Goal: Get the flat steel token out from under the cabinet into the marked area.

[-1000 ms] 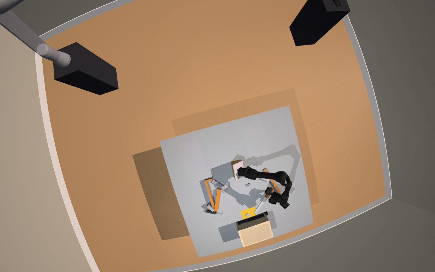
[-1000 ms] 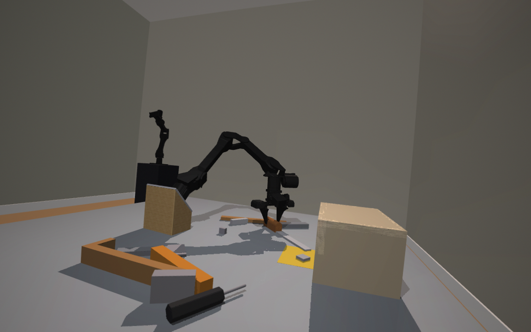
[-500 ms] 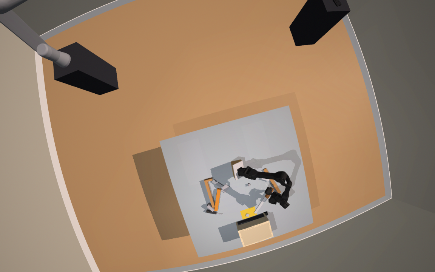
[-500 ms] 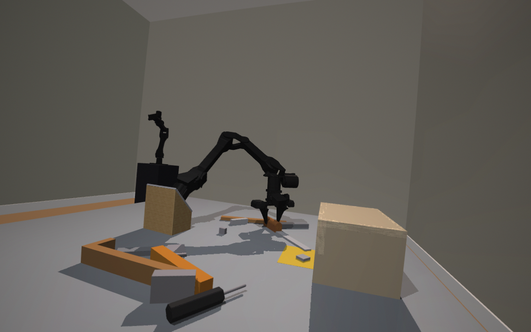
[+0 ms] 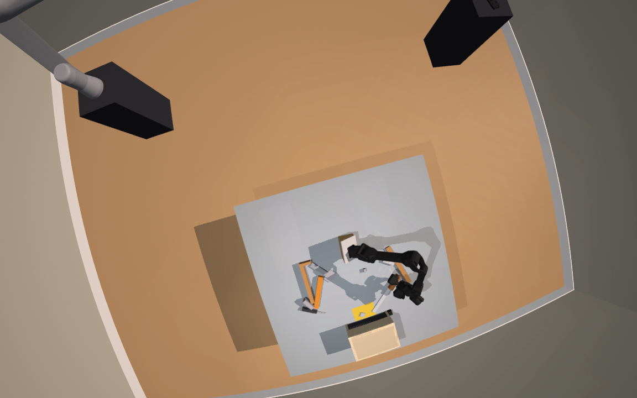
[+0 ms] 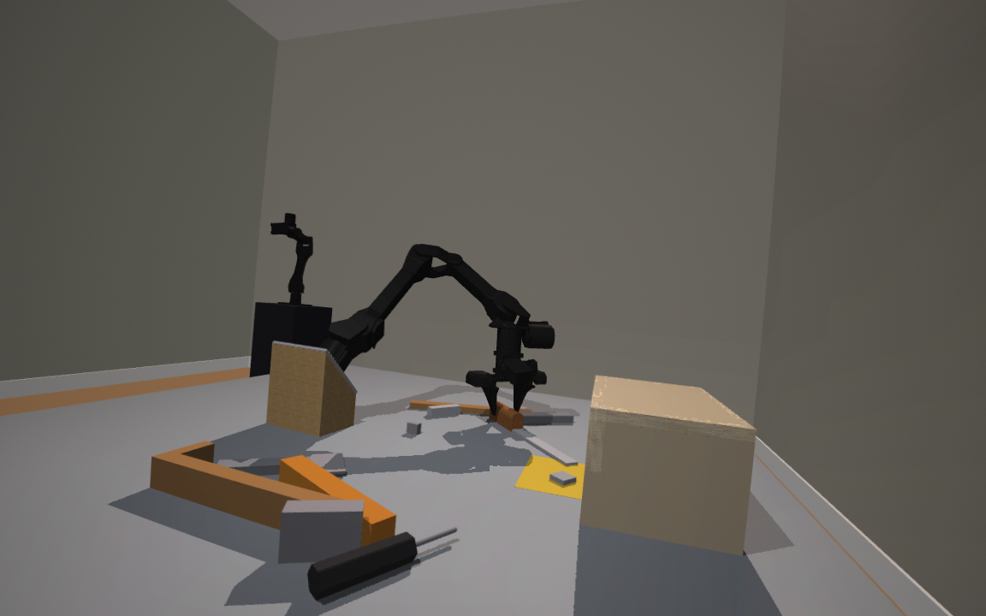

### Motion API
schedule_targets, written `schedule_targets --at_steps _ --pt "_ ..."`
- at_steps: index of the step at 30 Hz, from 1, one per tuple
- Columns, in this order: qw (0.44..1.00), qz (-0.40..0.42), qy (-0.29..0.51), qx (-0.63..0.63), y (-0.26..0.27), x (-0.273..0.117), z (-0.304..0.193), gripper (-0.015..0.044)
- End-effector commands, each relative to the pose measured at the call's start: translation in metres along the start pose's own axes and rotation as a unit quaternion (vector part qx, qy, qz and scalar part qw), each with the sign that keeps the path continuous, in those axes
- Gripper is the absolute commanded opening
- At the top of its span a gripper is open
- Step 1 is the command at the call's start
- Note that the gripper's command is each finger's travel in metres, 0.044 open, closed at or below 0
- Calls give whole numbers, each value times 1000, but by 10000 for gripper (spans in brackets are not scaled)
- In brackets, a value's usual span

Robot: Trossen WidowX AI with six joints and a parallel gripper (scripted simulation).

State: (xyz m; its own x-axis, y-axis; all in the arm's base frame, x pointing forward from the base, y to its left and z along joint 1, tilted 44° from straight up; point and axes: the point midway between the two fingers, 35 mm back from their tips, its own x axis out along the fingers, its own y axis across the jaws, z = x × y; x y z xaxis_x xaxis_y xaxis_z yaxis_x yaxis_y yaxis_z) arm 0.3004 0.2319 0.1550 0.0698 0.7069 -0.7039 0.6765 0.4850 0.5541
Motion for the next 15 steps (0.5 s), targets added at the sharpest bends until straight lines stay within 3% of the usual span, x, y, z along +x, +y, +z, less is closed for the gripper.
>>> schedule_targets --at_steps 1,15 --pt "1000 0 0 0 0 0 0 263" --pt "1000 0 0 0 0 0 0 170"
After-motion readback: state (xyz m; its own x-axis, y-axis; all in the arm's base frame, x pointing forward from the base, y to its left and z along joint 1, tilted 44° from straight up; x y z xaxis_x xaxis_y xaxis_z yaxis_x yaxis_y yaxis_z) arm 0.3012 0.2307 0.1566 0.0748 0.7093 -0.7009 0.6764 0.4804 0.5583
